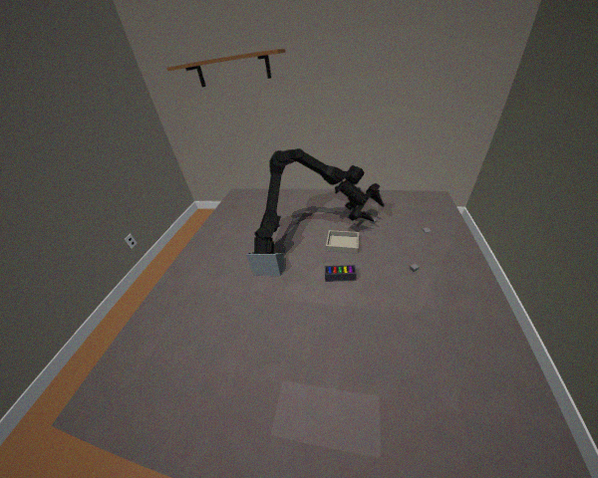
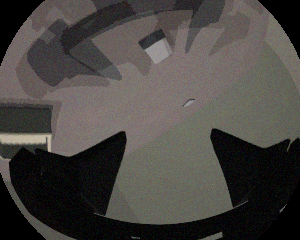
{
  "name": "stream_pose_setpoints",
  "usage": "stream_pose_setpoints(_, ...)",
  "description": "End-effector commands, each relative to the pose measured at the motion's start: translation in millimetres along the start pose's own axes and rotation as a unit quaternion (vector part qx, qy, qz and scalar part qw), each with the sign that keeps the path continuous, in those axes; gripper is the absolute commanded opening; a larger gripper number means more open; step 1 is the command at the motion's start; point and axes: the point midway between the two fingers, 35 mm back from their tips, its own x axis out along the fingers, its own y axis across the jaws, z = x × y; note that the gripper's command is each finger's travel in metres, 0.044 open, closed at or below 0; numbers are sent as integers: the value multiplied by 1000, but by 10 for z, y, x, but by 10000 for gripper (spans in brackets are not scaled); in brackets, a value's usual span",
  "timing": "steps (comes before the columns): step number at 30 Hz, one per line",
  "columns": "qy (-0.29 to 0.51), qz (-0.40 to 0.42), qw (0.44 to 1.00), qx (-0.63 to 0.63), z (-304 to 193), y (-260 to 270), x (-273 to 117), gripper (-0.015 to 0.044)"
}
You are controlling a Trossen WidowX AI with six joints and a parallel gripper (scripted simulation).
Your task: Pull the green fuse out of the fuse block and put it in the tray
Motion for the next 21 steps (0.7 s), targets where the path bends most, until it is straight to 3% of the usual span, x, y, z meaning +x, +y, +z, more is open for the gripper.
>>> stream_pose_setpoints(1,0,0,1000,0,-16,-10,-13,400)
stream_pose_setpoints(14,0,0,1000,0,-127,-81,-107,400)
stream_pose_setpoints(16,3,20,999,33,-192,38,-29,348)
stream_pose_setpoints(21,28,134,949,284,-689,686,226,216)
